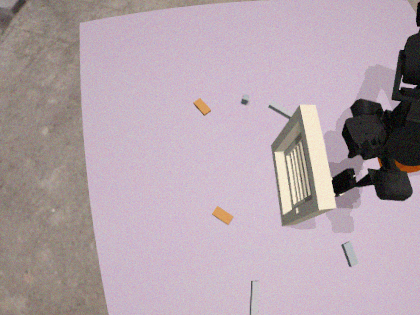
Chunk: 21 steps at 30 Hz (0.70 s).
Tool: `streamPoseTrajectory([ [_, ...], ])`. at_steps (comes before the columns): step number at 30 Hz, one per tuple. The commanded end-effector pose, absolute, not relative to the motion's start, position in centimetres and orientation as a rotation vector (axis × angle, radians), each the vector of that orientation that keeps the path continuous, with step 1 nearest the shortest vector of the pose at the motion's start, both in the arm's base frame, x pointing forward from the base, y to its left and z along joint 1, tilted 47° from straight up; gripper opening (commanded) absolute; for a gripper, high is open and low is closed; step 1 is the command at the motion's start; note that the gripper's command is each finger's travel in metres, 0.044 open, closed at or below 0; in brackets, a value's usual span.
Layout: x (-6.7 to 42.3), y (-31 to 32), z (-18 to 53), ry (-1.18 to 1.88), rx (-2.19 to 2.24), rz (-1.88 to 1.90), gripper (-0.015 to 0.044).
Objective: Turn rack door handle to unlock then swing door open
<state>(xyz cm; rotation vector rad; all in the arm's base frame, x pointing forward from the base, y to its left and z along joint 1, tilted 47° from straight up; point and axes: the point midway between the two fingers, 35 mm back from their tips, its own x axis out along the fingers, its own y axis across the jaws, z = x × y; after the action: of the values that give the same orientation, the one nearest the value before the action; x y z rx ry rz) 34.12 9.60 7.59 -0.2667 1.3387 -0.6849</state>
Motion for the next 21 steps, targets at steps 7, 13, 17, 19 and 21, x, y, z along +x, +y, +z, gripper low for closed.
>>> streamPoseTrajectory([
  [7,33.5,10.7,6.8,1.356,-0.466,-0.807,0.0289],
  [13,33.4,10.6,6.7,1.358,-0.48,-0.815,0.0289],
  [17,33.5,10.2,6.3,1.371,-0.479,-0.816,0.0289],
  [19,33.5,10.0,6.1,1.377,-0.478,-0.817,0.0289],
  [21,33.5,9.7,5.9,1.384,-0.477,-0.818,0.0289],
])
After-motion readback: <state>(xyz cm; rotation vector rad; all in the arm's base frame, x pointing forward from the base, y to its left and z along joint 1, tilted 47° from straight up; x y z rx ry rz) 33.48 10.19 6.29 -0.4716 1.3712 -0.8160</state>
